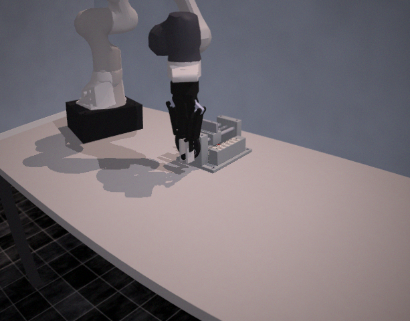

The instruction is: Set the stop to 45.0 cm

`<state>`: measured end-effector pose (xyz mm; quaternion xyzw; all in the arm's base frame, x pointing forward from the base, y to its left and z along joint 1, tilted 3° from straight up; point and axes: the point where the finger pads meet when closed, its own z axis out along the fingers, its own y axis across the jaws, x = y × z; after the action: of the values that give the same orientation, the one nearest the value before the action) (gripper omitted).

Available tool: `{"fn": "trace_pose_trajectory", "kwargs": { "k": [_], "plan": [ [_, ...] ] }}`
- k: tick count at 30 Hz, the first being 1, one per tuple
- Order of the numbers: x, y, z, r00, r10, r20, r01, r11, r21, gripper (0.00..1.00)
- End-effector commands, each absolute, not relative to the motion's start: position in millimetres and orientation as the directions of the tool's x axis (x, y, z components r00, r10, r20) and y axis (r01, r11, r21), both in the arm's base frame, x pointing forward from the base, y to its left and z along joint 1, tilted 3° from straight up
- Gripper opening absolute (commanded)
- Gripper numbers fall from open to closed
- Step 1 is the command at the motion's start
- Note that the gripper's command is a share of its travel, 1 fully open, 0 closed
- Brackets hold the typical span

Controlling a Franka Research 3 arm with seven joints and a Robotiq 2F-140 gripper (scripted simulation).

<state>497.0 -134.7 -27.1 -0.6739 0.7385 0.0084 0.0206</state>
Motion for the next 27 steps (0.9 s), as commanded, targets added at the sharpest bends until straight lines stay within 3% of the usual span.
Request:
{"fn": "trace_pose_trajectory", "kwargs": {
  "k": [1, 27],
  "plan": [
    [485, -133, -41, -0.087, -0.995, -0.044, -0.996, 0.087, -0.012, 0.04],
    [440, -129, -32, -0.087, -0.995, -0.044, -0.996, 0.087, -0.012, 0.04]
  ]
}}
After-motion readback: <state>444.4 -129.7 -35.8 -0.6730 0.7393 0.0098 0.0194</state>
